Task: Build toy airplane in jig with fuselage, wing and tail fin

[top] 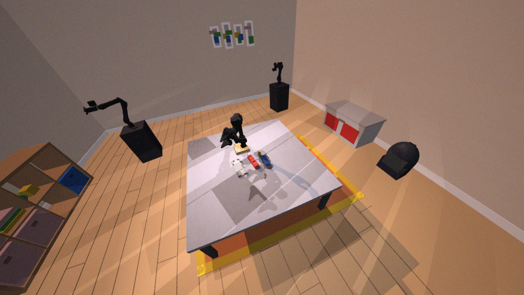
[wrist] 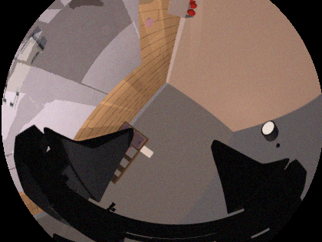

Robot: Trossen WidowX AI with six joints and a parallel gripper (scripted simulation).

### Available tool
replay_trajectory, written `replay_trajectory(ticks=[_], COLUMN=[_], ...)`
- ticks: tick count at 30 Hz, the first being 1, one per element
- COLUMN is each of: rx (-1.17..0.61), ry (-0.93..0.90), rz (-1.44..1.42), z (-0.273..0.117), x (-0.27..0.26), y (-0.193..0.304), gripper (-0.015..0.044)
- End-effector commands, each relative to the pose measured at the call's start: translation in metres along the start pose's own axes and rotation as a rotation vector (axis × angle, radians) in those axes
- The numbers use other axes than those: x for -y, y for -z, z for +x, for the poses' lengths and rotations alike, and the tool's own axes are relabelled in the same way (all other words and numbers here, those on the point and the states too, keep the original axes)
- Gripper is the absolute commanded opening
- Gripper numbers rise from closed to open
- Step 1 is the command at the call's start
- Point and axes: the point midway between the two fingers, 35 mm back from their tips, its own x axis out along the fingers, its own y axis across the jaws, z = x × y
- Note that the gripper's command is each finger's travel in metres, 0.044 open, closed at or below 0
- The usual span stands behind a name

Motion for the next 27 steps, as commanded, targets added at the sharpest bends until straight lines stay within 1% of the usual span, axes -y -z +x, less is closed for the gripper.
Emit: replay_trajectory(ticks=[1, 8, 14, 20, 25, 27], rx=[0.201, 0.349, 0.367, 0.253, 0.044, -0.026], ry=[-0.158, -0.448, -0.764, -1.097, -1.359, -1.419], rz=[0.165, 0.361, 0.519, 0.652, 0.736, 0.753], z=[-0.012, -0.044, -0.086, -0.138, -0.186, -0.198], x=[-0.051, -0.124, -0.191, -0.256, -0.305, -0.317], y=[-0.059, -0.117, -0.149, -0.163, -0.159, -0.156], gripper=[0.044, 0.044, 0.044, 0.044, 0.044, 0.044])
